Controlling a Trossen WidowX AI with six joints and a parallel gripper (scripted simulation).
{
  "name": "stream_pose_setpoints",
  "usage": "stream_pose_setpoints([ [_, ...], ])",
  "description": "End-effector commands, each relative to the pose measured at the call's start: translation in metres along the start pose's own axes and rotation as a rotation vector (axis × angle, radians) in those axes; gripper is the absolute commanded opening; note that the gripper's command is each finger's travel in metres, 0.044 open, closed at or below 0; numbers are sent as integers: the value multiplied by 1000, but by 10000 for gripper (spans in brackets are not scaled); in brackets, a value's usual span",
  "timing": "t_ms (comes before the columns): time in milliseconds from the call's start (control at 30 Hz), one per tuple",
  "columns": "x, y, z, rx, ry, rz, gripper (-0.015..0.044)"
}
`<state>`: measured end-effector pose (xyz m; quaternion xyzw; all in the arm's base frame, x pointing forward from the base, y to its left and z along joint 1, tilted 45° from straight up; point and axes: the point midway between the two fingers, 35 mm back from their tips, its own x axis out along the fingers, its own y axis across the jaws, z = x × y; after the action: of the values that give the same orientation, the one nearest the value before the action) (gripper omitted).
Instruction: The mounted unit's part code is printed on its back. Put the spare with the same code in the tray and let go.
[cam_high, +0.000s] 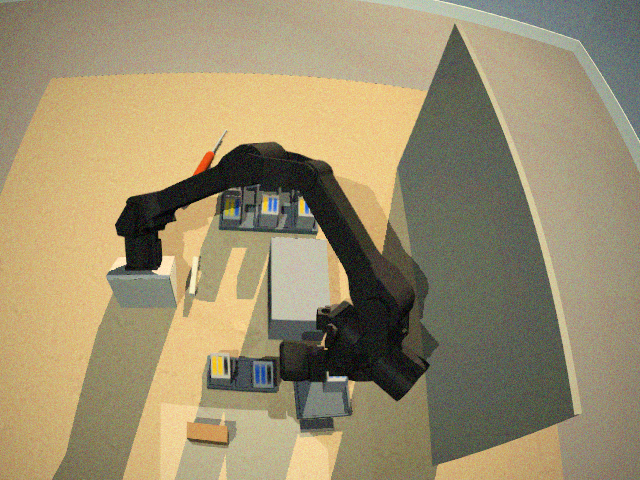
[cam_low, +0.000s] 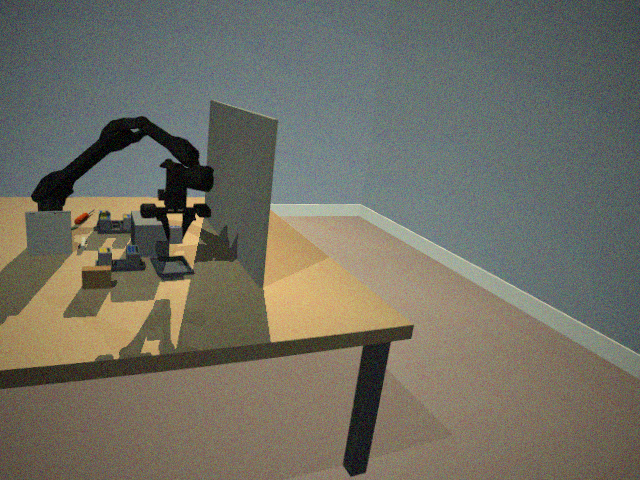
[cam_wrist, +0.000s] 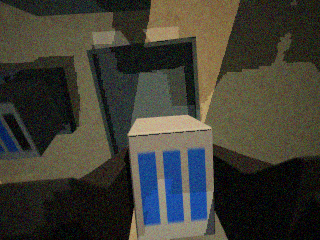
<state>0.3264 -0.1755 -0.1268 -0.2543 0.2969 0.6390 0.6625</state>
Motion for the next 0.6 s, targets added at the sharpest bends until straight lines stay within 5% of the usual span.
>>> stream_pose_setpoints([
  [0,4,1,0,8,-4,-1,0],
  [567,18,1,1,7,-5,-1,0],
])
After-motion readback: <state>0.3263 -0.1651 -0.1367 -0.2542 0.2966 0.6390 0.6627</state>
